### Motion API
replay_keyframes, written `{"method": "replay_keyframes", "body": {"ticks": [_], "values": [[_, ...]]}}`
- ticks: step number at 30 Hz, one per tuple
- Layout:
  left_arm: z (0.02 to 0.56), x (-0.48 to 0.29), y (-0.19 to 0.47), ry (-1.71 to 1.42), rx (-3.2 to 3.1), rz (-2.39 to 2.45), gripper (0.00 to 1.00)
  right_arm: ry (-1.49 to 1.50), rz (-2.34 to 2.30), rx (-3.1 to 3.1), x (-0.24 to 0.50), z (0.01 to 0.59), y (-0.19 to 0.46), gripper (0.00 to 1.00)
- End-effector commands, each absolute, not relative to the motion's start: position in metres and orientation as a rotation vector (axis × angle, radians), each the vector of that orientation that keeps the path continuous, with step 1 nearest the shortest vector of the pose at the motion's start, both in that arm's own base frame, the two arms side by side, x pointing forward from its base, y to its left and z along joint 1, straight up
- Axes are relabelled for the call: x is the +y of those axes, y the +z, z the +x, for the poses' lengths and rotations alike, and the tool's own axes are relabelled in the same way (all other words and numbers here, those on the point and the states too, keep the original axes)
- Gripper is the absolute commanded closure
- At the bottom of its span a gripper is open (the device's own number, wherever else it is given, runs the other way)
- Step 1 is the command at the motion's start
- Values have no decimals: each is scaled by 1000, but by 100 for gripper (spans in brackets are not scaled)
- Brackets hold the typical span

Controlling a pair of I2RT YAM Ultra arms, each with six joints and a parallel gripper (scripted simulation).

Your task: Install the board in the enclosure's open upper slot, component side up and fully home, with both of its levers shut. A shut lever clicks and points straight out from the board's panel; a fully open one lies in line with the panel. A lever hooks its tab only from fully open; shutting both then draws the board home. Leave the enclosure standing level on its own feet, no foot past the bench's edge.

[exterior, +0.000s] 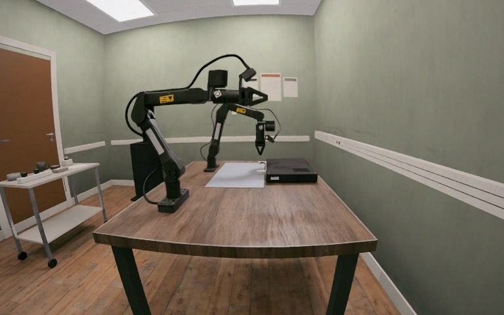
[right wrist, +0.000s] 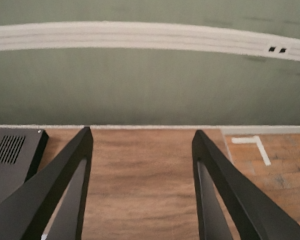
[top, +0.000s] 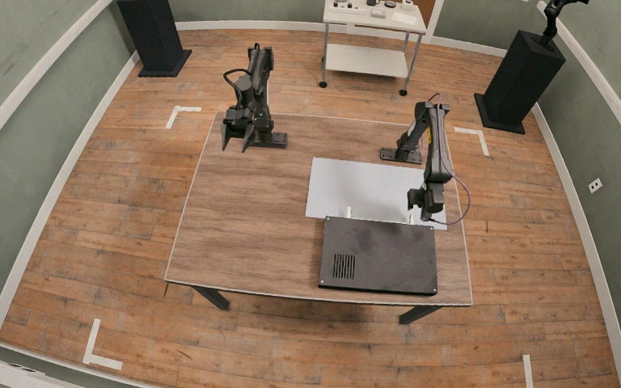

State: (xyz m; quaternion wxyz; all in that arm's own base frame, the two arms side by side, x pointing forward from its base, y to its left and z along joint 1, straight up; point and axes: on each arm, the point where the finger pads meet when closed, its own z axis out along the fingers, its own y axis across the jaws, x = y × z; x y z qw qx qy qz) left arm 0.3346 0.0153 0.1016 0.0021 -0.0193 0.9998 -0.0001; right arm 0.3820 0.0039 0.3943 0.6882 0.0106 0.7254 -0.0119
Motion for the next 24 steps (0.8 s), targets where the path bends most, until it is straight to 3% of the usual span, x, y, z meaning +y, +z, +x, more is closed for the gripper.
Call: {"method": "replay_keyframes", "body": {"ticks": [1,7,10,11,24], "values": [[334,14,107,5,3135,-65,36,10,-17,1551,5,381,411,36],[334,14,107,5,3135,-65,36,-6,2,1559,-1,381,412,36],[347,14,111,-3,3065,-71,2,-6,2,1559,-1,381,412,36],[349,13,109,-16,3046,-74,0,-6,2,1559,-1,381,412,36],[355,14,129,-50,2643,-120,0,-6,2,1559,-1,381,412,36]]}}
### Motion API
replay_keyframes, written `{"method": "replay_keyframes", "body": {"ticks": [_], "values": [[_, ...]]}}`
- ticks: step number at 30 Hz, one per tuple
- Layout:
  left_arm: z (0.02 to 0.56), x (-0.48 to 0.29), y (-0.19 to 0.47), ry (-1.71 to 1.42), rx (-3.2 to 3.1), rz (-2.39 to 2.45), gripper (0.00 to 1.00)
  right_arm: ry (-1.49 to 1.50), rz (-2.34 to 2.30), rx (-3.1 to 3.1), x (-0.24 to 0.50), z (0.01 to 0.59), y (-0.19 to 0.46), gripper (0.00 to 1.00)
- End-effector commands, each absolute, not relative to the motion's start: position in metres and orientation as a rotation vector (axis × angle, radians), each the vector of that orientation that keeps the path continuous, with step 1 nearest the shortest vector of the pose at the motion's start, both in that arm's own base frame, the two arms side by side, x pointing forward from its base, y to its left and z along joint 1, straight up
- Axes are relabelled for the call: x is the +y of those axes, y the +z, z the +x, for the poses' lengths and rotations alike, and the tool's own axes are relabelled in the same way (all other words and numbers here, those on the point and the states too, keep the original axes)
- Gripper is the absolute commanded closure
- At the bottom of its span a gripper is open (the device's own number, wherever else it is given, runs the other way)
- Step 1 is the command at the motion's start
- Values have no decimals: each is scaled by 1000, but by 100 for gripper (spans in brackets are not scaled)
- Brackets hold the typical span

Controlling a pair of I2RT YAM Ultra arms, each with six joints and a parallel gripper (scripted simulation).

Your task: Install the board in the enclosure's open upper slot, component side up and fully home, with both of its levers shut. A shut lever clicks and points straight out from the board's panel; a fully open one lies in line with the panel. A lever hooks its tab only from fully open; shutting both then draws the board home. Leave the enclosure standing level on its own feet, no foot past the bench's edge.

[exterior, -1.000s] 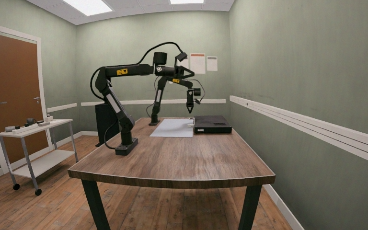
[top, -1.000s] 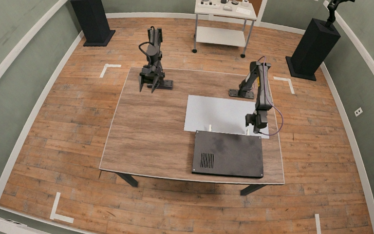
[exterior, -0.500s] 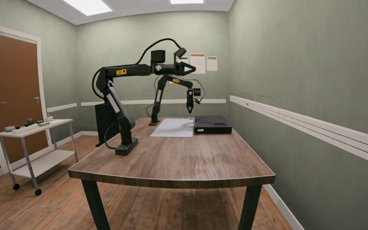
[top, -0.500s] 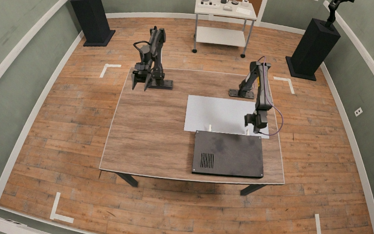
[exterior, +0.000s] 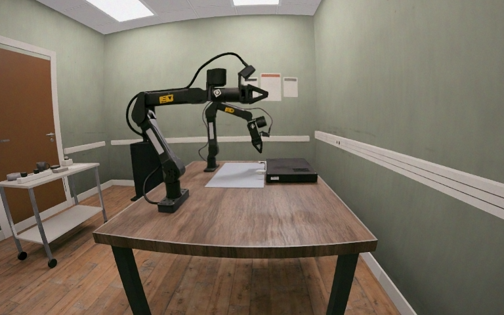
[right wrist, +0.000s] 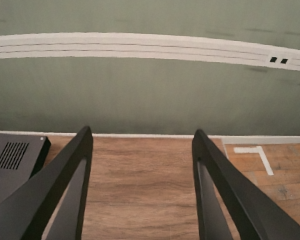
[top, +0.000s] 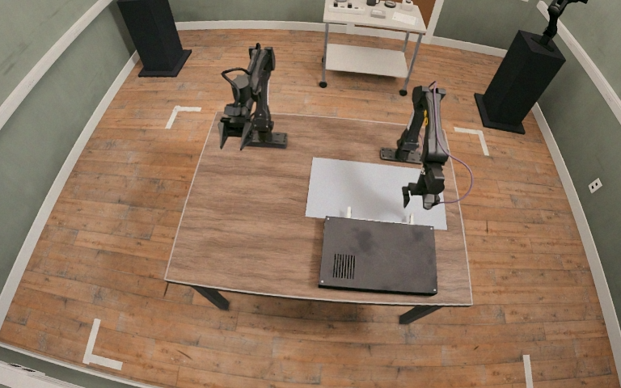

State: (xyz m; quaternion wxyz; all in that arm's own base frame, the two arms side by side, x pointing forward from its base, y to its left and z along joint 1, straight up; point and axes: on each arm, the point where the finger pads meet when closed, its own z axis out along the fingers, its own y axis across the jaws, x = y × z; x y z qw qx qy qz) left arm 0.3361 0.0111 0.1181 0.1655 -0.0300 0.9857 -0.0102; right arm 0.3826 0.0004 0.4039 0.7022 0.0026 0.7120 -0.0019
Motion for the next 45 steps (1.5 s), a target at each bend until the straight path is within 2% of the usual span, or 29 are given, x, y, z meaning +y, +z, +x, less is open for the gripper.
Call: {"method": "replay_keyframes", "body": {"ticks": [1,12,45], "values": [[353,13,130,-53,2614,-123,0,-6,2,1559,-1,381,412,36],[334,12,124,-60,2539,-132,0,-6,2,1559,-1,381,412,36],[336,11,126,-49,2538,-118,0,0,0,1559,1,381,412,36]]}}
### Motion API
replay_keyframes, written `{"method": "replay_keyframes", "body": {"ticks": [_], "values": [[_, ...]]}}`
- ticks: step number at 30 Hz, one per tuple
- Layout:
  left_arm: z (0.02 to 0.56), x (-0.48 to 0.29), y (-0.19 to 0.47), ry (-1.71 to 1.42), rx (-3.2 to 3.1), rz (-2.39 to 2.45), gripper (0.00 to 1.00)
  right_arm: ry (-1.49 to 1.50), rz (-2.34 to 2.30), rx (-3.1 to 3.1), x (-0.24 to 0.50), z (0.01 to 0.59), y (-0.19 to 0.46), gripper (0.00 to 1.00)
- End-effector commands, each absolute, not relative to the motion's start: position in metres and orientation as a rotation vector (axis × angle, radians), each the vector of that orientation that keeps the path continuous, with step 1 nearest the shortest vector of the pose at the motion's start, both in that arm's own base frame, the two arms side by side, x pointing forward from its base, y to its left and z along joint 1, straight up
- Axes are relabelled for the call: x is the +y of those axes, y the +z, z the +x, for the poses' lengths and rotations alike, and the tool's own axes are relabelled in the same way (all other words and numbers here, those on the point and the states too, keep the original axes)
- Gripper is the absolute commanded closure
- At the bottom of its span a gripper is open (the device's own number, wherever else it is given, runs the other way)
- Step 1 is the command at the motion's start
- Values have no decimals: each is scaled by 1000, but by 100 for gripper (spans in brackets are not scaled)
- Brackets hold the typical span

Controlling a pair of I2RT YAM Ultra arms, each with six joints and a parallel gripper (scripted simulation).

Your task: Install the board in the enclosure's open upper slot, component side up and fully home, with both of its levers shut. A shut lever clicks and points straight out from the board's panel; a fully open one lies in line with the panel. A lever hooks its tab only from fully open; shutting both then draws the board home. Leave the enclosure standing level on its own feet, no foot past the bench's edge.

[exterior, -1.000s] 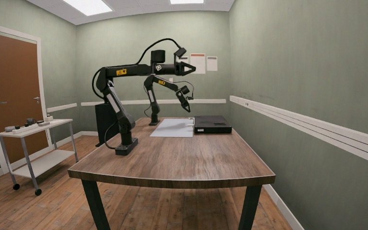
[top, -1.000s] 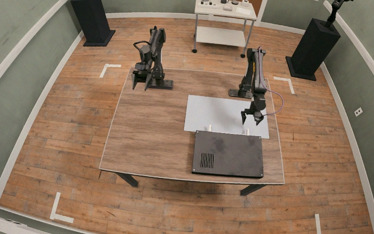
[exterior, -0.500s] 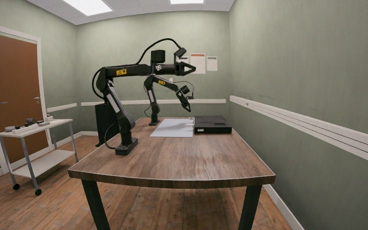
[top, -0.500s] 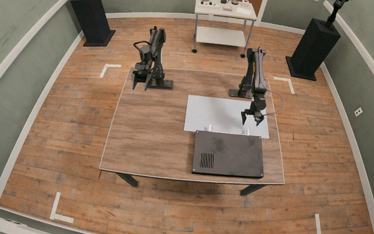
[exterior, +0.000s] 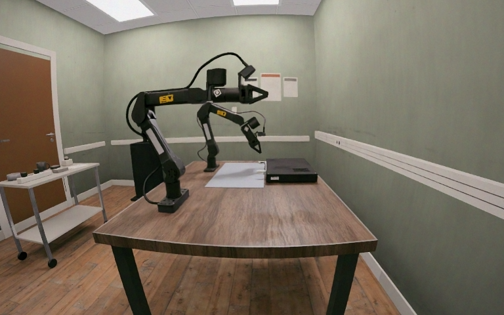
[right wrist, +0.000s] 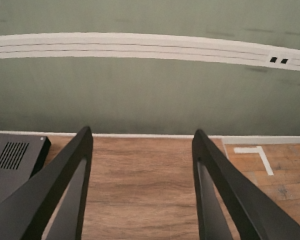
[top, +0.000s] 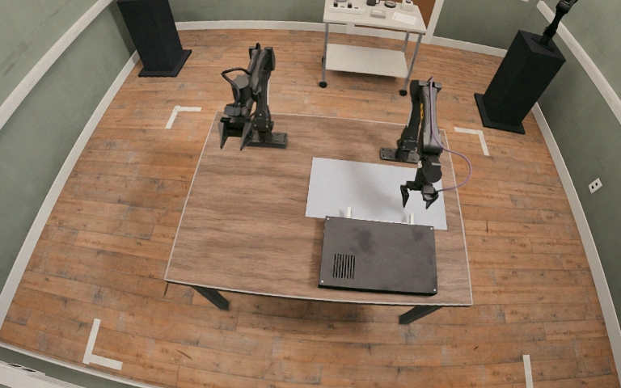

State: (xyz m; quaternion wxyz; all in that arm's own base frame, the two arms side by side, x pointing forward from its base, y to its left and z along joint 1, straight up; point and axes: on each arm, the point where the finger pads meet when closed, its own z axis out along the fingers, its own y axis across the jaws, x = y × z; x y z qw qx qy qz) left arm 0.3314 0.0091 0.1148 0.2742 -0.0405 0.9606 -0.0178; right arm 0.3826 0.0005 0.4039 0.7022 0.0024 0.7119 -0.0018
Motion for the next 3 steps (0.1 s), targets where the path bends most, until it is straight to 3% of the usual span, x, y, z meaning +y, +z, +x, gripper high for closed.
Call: {"method": "replay_keyframes", "body": {"ticks": [1,3], "values": [[336,11,126,-49,2538,-118,0,0,0,1559,1,381,412,36],[336,11,126,-49,2538,-118,0,0,0,1559,1,381,412,36]]}}
